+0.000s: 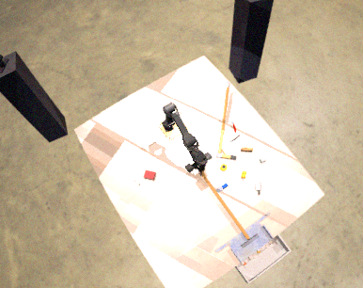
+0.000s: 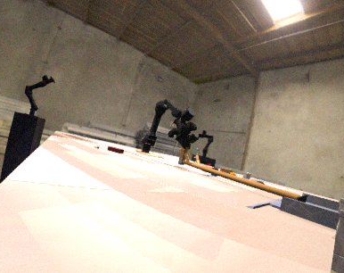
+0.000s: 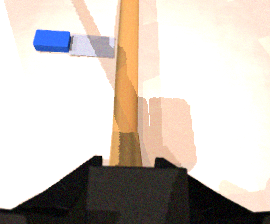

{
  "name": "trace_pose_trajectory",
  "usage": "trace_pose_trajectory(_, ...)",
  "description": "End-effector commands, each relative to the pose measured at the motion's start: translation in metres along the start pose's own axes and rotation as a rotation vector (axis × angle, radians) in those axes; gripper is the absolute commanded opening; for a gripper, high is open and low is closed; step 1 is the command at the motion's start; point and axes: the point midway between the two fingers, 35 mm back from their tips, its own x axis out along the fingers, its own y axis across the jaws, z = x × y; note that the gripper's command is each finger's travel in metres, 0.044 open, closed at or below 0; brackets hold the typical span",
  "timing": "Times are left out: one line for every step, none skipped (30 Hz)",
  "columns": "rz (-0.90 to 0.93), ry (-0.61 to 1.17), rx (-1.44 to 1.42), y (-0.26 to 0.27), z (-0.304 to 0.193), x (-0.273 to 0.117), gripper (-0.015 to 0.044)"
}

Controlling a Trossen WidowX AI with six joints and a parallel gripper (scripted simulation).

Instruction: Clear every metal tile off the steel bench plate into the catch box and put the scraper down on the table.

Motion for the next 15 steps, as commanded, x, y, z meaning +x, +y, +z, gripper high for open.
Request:
trace_pose_trajectory(0.003, -0.026, -0.003, 0.001, 0.001, -0.011, 0.0)
trace_pose_trajectory(0.003, -0.026, -0.003, 0.001, 0.0, -0.012, 0.0)
trace_pose_trajectory(0.003, -0.026, -0.003, 0.001, -0.002, -0.013, 0.0)
trace_pose_trajectory(0.003, -0.026, -0.003, 0.001, -0.003, -0.014, 0.0)
trace_pose_trajectory(0.003, -0.026, -0.003, 0.001, -0.004, -0.015, 0.0)
trace_pose_trajectory(0.003, -0.026, -0.003, 0.001, -0.006, -0.016, 0.0)
trace_pose_trajectory(0.003, -0.026, -0.003, 0.001, -0.007, -0.017, 0.0)
trace_pose_trajectory(0.003, -0.026, -0.003, 0.001, -0.008, -0.018, 0.0)
trace_pose_trajectory(0.003, -0.026, -0.003, 0.001, -0.01, -0.019, 0.0)
trace_pose_trajectory(0.003, -0.026, -0.003, 0.001, -0.011, -0.02, 0.0)
trace_pose_trajectory(0.003, -0.026, -0.003, 0.001, -0.012, -0.021, 0.0)
trace_pose_trajectory(0.003, -0.026, -0.003, 0.001, -0.013, -0.021, 0.0)
trace_pose_trajectory(0.003, -0.026, -0.003, 0.001, -0.015, -0.022, 0.0)
trace_pose_trajectory(0.003, -0.026, -0.002, 0.001, -0.016, -0.023, 0.0)
trace_pose_trajectory(0.003, -0.026, -0.002, 0.001, -0.018, -0.024, 0.0)
